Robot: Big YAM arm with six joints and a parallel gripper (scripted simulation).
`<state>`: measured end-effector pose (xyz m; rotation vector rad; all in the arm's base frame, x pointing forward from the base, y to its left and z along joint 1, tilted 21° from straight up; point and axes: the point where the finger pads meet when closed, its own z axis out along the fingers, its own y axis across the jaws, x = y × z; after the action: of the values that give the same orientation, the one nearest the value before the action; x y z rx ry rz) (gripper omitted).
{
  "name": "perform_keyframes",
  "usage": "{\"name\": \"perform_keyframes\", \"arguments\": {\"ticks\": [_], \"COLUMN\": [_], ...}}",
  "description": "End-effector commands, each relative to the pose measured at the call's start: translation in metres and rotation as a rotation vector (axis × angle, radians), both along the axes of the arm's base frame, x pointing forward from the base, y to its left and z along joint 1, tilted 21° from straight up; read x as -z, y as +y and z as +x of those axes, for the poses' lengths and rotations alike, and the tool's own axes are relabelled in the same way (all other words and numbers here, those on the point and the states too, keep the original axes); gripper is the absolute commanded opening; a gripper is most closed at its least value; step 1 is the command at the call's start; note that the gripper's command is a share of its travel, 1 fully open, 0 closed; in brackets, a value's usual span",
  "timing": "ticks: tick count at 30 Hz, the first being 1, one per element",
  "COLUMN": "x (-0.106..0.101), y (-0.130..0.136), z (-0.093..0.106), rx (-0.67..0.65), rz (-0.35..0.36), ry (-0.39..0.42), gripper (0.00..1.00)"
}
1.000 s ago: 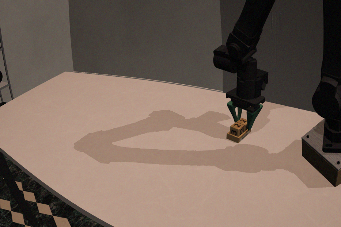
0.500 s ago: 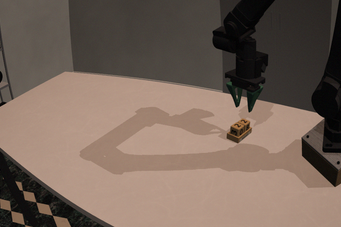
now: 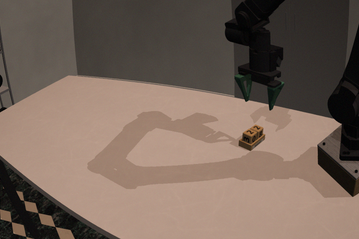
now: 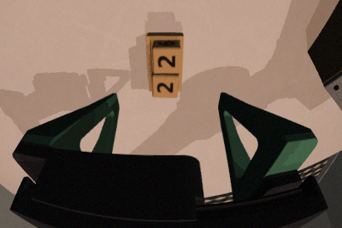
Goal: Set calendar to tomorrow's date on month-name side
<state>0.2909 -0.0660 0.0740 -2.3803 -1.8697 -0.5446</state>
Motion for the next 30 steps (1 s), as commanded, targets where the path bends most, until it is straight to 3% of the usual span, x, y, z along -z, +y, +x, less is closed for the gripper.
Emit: {"name": "perform_keyframes", "arguments": {"ticks": [1, 20, 30], "x": [-0.010, -0.010, -0.045], "y": [-0.008, -0.008, -0.019], "z": [0.010, 0.010, 0.011], "rx": [-0.004, -0.003, 0.002], "rz": [-0.014, -0.014, -0.029], "ry": [-0.028, -0.028, -0.061], "gripper": [1.00, 1.00, 1.00]}}
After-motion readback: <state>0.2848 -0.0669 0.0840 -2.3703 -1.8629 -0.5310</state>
